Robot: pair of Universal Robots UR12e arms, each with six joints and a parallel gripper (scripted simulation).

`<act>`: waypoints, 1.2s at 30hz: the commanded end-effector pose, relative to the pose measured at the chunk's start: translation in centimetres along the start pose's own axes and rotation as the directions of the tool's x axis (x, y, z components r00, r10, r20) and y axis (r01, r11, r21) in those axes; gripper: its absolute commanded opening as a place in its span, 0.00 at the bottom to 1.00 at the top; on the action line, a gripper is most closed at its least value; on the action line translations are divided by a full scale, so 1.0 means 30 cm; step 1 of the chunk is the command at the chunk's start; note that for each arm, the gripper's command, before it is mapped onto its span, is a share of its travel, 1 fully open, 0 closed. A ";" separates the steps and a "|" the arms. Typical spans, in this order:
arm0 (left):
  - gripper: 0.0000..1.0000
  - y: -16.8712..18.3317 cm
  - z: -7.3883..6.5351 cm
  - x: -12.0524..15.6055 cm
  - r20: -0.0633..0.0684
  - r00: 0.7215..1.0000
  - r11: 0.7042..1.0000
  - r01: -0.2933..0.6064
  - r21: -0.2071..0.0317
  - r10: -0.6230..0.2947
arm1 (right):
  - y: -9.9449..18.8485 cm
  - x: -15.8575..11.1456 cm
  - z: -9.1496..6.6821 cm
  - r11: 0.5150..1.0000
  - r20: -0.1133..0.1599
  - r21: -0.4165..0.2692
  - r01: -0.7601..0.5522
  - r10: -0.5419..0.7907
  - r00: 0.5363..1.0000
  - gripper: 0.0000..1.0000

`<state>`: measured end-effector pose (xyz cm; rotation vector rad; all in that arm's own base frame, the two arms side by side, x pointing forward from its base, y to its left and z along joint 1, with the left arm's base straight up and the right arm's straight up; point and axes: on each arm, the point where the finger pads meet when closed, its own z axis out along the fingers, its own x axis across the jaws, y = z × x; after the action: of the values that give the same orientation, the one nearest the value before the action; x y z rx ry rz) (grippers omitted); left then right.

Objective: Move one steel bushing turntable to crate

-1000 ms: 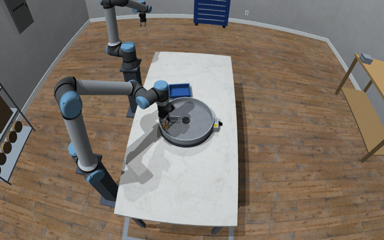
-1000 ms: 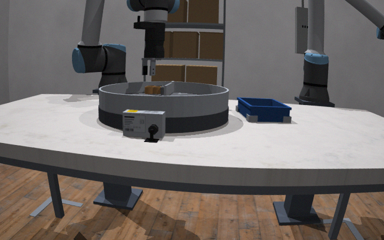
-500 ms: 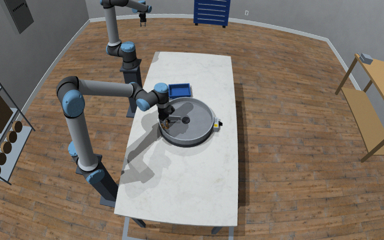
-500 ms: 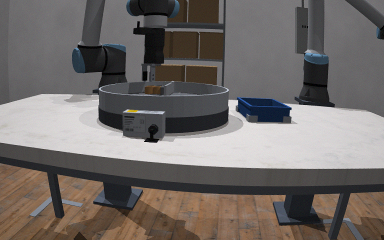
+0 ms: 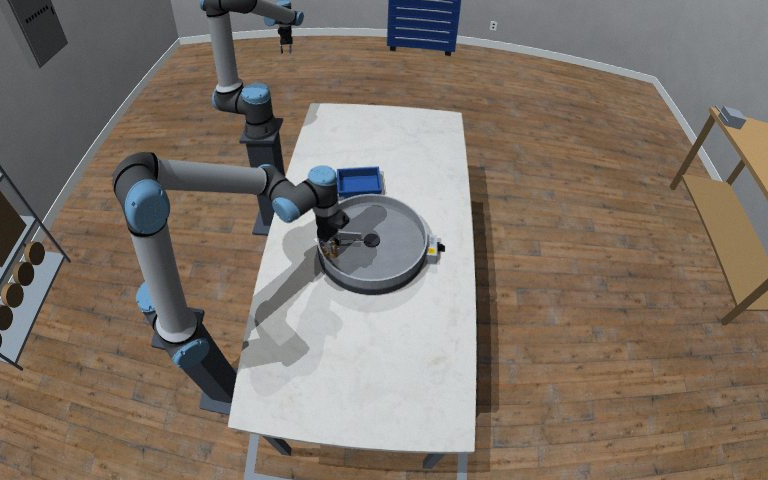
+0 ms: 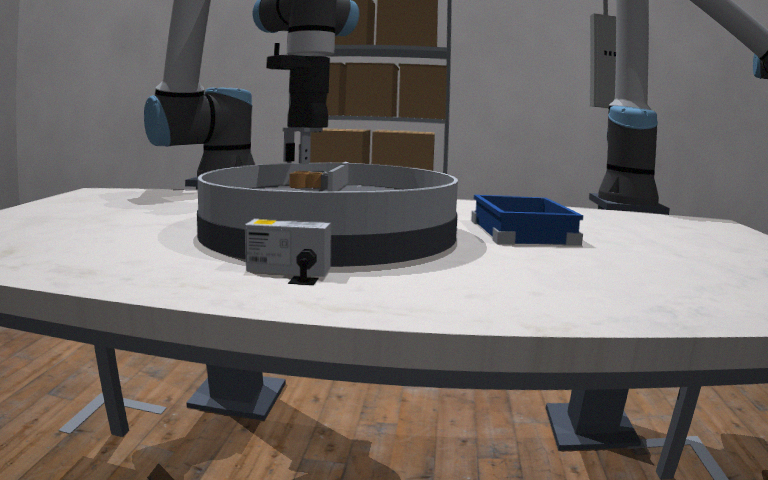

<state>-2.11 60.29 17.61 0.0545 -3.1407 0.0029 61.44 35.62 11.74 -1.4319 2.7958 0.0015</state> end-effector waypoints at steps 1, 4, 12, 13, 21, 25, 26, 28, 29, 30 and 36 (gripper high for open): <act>1.00 0.002 -0.003 -0.001 0.000 1.000 1.000 0.000 -0.002 0.000 | 0.000 -0.002 -0.003 1.000 0.002 0.000 0.000 0.000 1.000 0.76; 1.00 0.002 -0.003 -0.001 0.000 1.000 1.000 0.000 -0.002 0.000 | 0.000 -0.002 -0.003 1.000 0.002 0.000 0.000 0.000 1.000 0.76; 1.00 0.002 -0.003 -0.001 0.000 1.000 1.000 0.000 -0.002 0.000 | 0.000 -0.002 -0.003 1.000 0.002 0.000 0.000 0.000 1.000 0.76; 1.00 0.002 -0.003 -0.001 0.000 1.000 1.000 0.000 -0.002 0.000 | 0.000 -0.002 -0.002 1.000 0.002 0.000 0.000 0.000 1.000 0.76; 1.00 0.002 -0.003 -0.001 0.000 1.000 1.000 0.000 -0.002 0.000 | 0.000 -0.002 0.032 1.000 0.002 0.000 0.000 0.000 1.000 0.76; 1.00 0.002 -0.003 -0.001 0.000 1.000 1.000 0.000 -0.002 0.000 | 0.000 -0.002 0.043 1.000 0.002 0.000 0.000 0.000 1.000 0.76; 1.00 0.002 -0.003 -0.001 0.000 1.000 1.000 0.000 -0.002 0.000 | 0.000 -0.002 0.048 1.000 0.002 0.000 0.000 0.000 1.000 0.76; 1.00 0.002 -0.003 -0.001 0.000 1.000 1.000 0.000 -0.002 0.000 | 0.000 -0.002 0.054 1.000 0.002 0.000 0.000 0.000 1.000 0.76; 1.00 0.002 -0.003 -0.001 0.000 1.000 1.000 0.000 -0.002 0.000 | 0.000 -0.002 0.055 1.000 0.002 0.000 0.000 0.000 1.000 0.76; 1.00 0.002 -0.003 -0.001 0.000 1.000 1.000 0.000 -0.002 0.000 | 0.000 -0.002 0.055 1.000 0.002 0.000 0.000 0.000 1.000 0.76; 1.00 0.002 -0.003 -0.001 0.000 1.000 1.000 0.000 -0.002 0.000 | 0.000 -0.002 0.056 1.000 0.002 0.000 0.000 0.000 1.000 0.76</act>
<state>-2.11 60.29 17.61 0.0545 -3.1407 0.0029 61.43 35.61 10.03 -1.4319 2.7958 0.0015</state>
